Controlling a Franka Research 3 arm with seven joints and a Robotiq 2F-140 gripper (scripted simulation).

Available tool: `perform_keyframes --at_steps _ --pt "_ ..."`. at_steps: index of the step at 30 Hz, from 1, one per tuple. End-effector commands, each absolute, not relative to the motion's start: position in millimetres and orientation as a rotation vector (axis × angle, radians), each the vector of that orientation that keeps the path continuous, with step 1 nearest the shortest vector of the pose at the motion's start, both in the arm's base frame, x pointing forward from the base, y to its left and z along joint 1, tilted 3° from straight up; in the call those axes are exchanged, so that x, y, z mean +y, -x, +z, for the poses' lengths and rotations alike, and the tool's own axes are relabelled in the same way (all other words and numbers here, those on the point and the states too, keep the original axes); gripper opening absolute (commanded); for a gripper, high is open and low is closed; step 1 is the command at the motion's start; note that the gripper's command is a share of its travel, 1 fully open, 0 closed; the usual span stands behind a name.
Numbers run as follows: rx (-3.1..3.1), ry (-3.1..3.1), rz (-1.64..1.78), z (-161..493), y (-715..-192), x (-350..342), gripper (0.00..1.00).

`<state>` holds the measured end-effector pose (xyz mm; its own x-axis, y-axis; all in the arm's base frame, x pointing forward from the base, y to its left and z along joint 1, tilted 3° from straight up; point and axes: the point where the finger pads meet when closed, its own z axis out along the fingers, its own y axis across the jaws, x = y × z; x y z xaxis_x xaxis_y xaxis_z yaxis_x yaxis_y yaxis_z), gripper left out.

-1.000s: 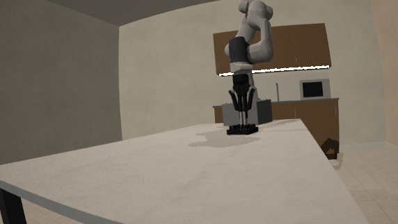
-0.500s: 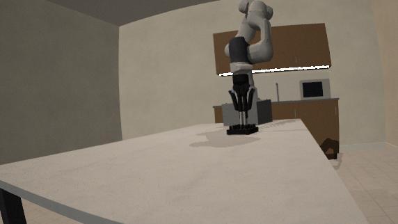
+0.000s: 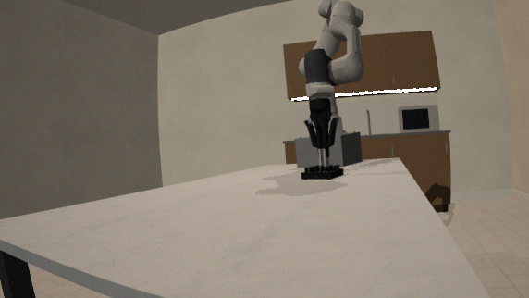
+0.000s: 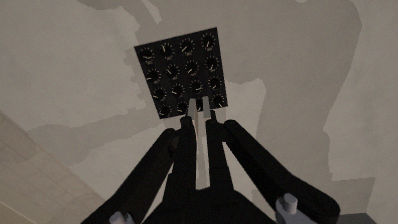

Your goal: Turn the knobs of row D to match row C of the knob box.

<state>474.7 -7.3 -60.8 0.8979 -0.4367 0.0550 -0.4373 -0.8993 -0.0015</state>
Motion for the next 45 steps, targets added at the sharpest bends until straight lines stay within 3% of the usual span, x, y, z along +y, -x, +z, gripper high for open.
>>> perform_keyframes --at_steps 1,45 --pt "-0.860 -3.011 0.084 -60.6 -475.8 -7.0 0.05" --pt "-1.819 -2.572 0.084 -60.6 -475.8 -7.0 0.05"
